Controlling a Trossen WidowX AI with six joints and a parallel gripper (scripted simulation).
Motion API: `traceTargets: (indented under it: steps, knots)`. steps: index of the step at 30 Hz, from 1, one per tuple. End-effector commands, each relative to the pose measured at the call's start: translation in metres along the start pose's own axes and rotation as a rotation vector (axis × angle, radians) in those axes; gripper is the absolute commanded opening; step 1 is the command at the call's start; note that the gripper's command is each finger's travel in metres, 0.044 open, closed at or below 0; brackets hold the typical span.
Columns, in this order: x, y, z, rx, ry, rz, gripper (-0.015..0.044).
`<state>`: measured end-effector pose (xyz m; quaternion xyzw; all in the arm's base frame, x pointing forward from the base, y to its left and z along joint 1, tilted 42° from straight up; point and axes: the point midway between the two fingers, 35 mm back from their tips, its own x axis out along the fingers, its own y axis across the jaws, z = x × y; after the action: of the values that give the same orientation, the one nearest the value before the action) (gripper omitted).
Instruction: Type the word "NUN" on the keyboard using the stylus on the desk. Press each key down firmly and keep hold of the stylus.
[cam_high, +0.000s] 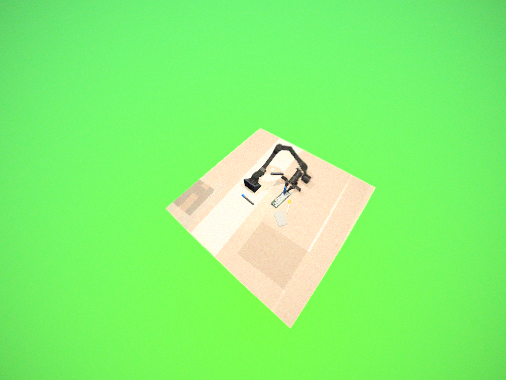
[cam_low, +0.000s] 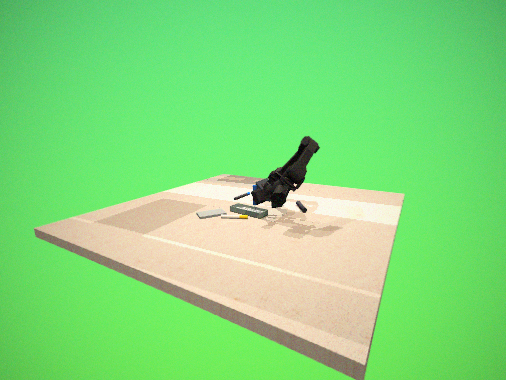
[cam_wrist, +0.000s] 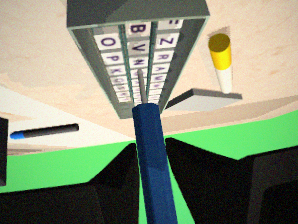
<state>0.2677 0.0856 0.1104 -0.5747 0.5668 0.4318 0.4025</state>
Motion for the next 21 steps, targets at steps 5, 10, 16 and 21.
traceTargets:
  steps: [5, 10, 16, 21]
  knots:
    - [0.0017, 0.0001, 0.0028, 0.006, -0.003, 0.002, 0.0081]
    - [0.0029, 0.0001, 0.0049, 0.006, -0.003, 0.002, 0.0081]
    - [0.0041, 0.0001, 0.007, 0.006, -0.004, 0.002, 0.0081]
    - [0.0051, 0.0001, 0.0087, 0.006, -0.004, 0.002, 0.0081]
